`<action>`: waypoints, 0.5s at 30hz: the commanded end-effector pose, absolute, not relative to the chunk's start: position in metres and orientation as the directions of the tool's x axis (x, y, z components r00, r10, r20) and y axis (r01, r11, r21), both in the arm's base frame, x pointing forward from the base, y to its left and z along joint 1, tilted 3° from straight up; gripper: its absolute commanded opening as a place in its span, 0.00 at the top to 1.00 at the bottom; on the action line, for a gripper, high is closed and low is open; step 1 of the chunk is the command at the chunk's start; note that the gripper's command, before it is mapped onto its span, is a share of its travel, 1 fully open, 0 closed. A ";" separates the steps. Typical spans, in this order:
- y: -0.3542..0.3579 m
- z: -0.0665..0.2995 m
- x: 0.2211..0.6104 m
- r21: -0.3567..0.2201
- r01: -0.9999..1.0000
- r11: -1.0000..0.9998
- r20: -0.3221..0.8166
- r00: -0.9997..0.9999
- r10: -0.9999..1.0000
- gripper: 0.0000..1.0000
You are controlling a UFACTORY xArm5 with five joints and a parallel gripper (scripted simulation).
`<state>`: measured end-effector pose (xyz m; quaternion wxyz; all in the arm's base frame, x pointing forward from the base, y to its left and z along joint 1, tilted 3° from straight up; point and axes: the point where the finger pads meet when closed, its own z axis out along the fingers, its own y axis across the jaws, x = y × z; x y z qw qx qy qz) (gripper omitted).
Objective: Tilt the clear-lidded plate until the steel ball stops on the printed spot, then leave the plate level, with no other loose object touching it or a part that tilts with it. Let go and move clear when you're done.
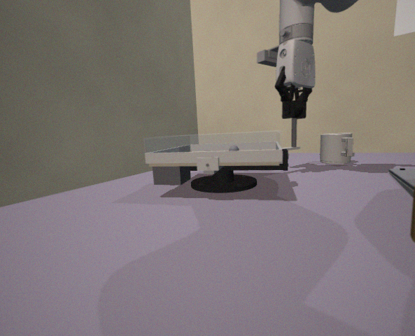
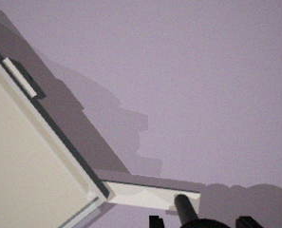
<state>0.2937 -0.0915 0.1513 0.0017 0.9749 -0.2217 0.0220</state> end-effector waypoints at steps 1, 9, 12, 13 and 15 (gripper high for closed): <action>-0.092 0.152 0.295 -0.007 -0.429 -0.903 0.047 0.902 -0.429 1.00; -0.092 0.152 0.295 -0.006 -0.423 -0.906 0.047 0.905 -0.423 1.00; -0.092 0.152 0.296 -0.006 -0.420 -0.908 0.047 0.906 -0.420 1.00; -0.092 0.152 0.296 -0.006 -0.419 -0.908 0.047 0.907 -0.419 1.00; -0.093 0.152 0.296 -0.006 -0.417 -0.909 0.047 0.908 -0.417 1.00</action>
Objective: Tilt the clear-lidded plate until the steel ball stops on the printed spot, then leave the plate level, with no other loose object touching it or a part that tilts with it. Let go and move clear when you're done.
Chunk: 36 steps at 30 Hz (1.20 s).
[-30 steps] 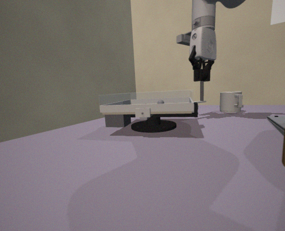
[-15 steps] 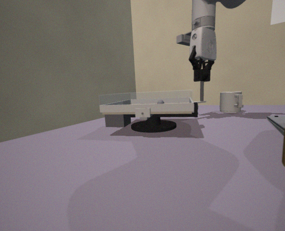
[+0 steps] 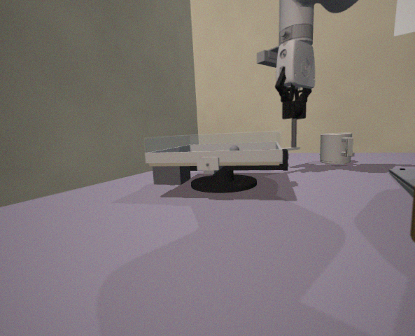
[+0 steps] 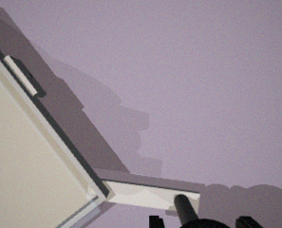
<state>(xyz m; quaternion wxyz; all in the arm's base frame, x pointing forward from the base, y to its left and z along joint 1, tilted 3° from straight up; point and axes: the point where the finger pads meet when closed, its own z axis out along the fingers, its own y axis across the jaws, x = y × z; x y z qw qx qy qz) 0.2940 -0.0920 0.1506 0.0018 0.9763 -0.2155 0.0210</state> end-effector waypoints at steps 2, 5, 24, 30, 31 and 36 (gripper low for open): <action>-0.093 0.152 0.296 -0.006 -0.415 -0.910 0.047 0.909 -0.415 1.00; -0.093 0.152 0.296 -0.006 -0.413 -0.911 0.047 0.910 -0.413 1.00; -0.092 0.152 0.295 -0.006 -0.414 -0.910 0.047 0.909 -0.413 1.00; -0.092 0.153 0.295 -0.006 -0.419 -0.908 0.047 0.907 -0.419 1.00; -0.092 0.153 0.295 -0.006 -0.421 -0.907 0.047 0.906 -0.420 1.00; -0.092 0.153 0.295 -0.007 -0.426 -0.905 0.047 0.904 -0.425 1.00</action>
